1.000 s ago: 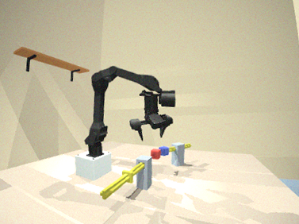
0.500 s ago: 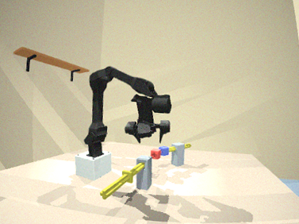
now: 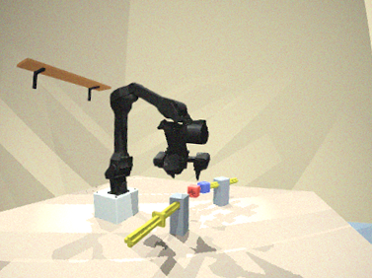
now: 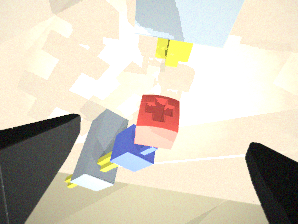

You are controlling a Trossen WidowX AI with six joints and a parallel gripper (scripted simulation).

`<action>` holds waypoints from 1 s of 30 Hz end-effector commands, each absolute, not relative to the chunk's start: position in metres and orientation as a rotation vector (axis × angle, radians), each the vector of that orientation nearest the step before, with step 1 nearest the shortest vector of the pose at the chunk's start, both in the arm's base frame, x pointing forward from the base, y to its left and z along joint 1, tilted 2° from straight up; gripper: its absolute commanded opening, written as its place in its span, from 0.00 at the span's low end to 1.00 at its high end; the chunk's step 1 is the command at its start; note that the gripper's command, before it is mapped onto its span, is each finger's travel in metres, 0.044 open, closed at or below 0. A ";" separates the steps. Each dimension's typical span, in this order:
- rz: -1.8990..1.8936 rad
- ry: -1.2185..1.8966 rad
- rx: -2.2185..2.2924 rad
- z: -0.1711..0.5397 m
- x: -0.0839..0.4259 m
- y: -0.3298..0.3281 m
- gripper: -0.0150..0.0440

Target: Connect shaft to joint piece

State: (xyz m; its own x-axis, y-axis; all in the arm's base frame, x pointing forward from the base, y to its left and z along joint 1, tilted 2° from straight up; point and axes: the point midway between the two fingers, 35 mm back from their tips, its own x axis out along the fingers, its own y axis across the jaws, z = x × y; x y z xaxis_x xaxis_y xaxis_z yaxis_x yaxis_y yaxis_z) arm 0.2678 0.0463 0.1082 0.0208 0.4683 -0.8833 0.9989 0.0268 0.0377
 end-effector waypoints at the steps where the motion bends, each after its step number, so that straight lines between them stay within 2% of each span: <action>1: -0.852 1.541 1.510 0.108 0.271 0.041 1.00; 30: -0.327 1.468 0.595 0.109 0.290 -0.095 1.00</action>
State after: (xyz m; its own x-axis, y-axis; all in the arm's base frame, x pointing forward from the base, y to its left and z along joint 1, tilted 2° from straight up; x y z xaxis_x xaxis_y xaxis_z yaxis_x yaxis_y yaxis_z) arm 0.2899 -0.0811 0.1078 0.0963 0.1799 -0.9790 0.6207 0.7581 0.2003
